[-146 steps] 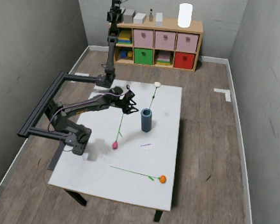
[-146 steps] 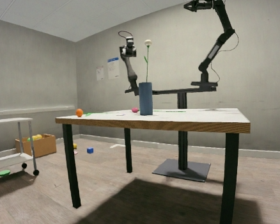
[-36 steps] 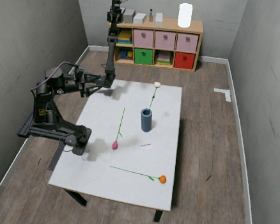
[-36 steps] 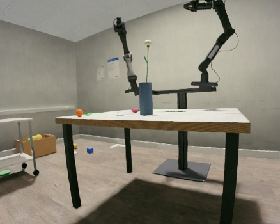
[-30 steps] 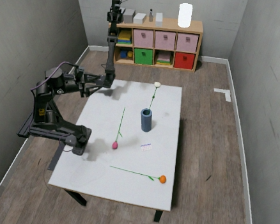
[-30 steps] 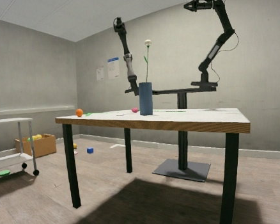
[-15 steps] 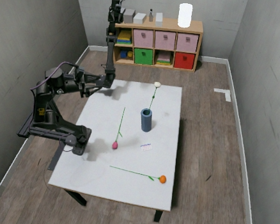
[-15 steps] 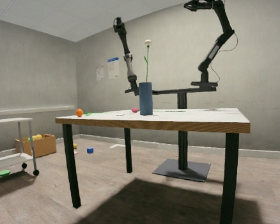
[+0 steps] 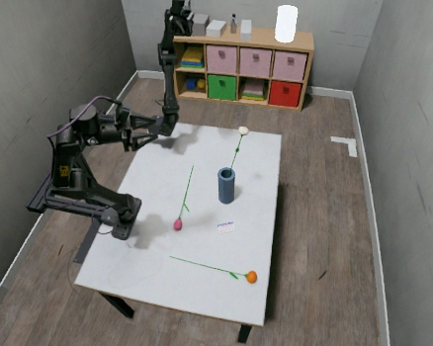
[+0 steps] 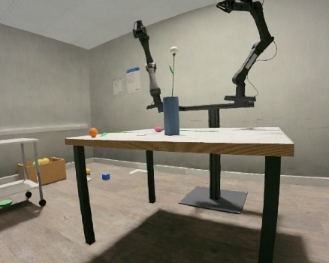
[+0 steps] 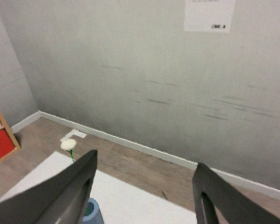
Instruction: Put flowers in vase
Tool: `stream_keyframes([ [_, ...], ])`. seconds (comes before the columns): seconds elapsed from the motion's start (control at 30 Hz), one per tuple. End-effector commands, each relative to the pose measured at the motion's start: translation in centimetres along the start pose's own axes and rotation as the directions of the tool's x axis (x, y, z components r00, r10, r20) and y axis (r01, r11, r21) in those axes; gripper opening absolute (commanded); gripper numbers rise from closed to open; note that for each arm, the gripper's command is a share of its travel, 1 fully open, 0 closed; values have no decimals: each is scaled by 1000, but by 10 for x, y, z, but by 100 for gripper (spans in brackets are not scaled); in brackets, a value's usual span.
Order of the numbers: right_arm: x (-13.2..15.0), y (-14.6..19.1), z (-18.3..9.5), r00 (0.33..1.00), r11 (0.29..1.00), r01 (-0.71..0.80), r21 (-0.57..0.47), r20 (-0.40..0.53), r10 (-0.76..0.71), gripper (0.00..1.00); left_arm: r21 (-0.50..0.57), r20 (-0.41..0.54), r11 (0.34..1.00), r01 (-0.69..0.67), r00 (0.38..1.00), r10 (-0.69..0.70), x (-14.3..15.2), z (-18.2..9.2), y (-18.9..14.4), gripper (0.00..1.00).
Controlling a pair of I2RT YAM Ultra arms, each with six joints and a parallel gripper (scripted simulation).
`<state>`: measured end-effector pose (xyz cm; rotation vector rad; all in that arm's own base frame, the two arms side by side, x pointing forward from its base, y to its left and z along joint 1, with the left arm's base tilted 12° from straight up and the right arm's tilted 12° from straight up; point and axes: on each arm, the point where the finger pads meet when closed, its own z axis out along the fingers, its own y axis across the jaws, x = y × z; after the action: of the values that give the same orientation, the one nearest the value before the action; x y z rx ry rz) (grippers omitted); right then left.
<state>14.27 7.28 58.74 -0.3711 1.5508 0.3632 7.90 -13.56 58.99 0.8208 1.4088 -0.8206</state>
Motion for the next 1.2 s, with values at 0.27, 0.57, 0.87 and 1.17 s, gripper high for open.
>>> stream_keyframes([
  [0.27, -10, -6, -11, 999, 999, -8, 41, 42, 6, 60, -249, -11, 968, 6, 1000, -9, -1, 0, 40, 30],
  [0.57, -10, -11, -12, 999, 997, -8, 75, 42, 5, 60, -426, -9, 905, 6, 1000, -11, -1, -10, 68, 30],
  [0.87, -10, -18, -12, 999, 992, -9, 124, 42, 4, 60, -652, -7, 758, 5, 1000, -12, -1, -34, 105, 30],
  [1.17, -10, -24, -13, 999, 986, -9, 165, 42, 2, 60, -805, -4, 593, 5, 1000, -13, -1, -61, 129, 30],
])
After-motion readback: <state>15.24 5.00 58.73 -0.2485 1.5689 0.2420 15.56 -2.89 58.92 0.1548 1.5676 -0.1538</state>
